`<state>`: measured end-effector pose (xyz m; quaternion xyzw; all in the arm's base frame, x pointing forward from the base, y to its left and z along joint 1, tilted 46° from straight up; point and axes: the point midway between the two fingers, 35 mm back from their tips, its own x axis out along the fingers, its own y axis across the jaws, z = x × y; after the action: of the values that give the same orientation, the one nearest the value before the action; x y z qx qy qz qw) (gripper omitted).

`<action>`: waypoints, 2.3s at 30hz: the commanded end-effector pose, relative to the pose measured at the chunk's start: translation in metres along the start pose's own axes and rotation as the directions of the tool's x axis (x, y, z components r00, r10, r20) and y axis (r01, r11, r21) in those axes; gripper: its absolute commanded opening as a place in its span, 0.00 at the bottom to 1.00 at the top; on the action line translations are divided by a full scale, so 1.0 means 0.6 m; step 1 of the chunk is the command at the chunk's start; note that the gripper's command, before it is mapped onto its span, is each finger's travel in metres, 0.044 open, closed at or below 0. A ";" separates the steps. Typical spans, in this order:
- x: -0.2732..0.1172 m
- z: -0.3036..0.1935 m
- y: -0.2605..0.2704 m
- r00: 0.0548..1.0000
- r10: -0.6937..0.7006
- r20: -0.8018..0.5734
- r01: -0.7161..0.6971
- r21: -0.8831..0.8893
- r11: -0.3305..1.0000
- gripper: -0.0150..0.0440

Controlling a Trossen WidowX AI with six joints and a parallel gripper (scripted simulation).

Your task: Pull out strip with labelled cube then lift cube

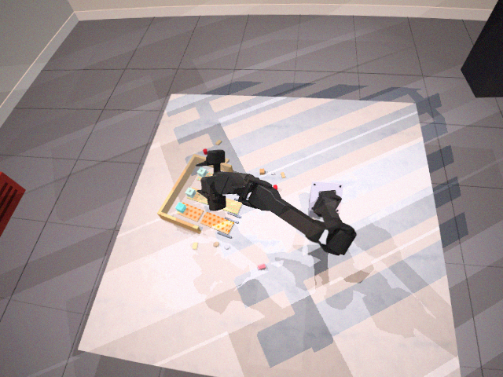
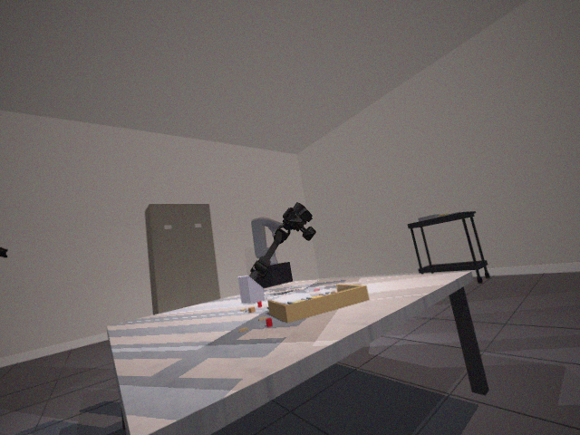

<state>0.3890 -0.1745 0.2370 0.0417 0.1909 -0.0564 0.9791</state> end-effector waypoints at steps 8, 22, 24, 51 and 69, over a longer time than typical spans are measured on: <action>-0.068 -0.282 0.011 0.948 0.312 -0.065 -0.215 0.593 0.776 0.93; -0.076 -0.297 0.017 0.941 0.335 -0.055 -0.228 0.627 0.744 0.93; -0.076 -0.297 0.017 0.941 0.335 -0.055 -0.228 0.627 0.744 0.93; 0.082 -0.326 0.133 0.494 0.639 -0.590 -0.072 0.705 0.706 0.25; 0.091 -0.344 0.166 0.336 0.667 -0.665 -0.015 0.704 0.710 0.25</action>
<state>0.3751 -0.0609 0.0338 0.4081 0.6332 0.1404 0.6425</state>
